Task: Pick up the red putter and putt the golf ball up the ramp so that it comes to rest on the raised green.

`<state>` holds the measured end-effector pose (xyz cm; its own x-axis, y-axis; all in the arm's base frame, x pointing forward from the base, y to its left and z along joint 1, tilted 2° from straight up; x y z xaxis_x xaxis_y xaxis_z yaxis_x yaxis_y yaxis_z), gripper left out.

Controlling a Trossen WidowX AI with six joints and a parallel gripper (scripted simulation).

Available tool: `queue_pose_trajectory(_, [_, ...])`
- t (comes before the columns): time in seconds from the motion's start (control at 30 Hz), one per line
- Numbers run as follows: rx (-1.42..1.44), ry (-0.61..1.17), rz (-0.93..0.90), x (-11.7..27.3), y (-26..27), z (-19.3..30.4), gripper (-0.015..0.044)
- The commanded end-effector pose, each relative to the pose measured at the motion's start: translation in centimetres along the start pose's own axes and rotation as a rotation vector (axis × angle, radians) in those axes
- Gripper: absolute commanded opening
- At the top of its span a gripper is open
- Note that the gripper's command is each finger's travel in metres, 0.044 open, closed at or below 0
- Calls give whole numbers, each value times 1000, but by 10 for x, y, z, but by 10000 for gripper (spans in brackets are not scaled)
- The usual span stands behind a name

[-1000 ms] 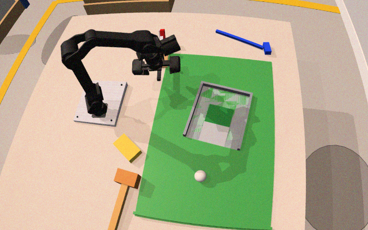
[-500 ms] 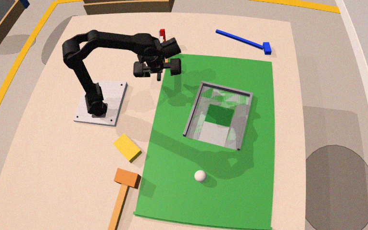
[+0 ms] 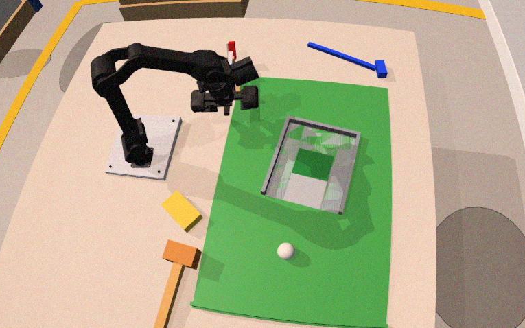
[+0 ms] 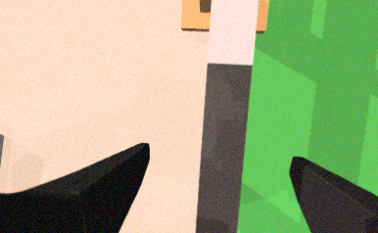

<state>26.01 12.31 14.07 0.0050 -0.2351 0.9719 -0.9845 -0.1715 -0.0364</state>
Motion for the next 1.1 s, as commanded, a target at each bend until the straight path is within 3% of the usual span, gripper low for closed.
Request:
queue_pose_trajectory(0.0, [0, 0, 1, 0, 0, 0, 256])
queue_pose_trajectory(0.3, [0, 0, 1, 0, 0, 0, 20])
queue_pose_trajectory(0.6, [0, 0, 1, 5, -1, -2, 0])
queue_pose_trajectory(1.07, [0, -1, 0, 73, -7, -20, 0])
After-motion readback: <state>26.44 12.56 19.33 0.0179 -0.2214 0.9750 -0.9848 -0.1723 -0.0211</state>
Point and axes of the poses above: the point midway between the two fingers, 35 mm back from their tips, its own x axis back along the fingers, its own y axis across the jaws, z = x × y, the point moved 10 cm from there along x, back along the fingers, and after that the axes turned 8 degrees about x, right-handed, at the moved point
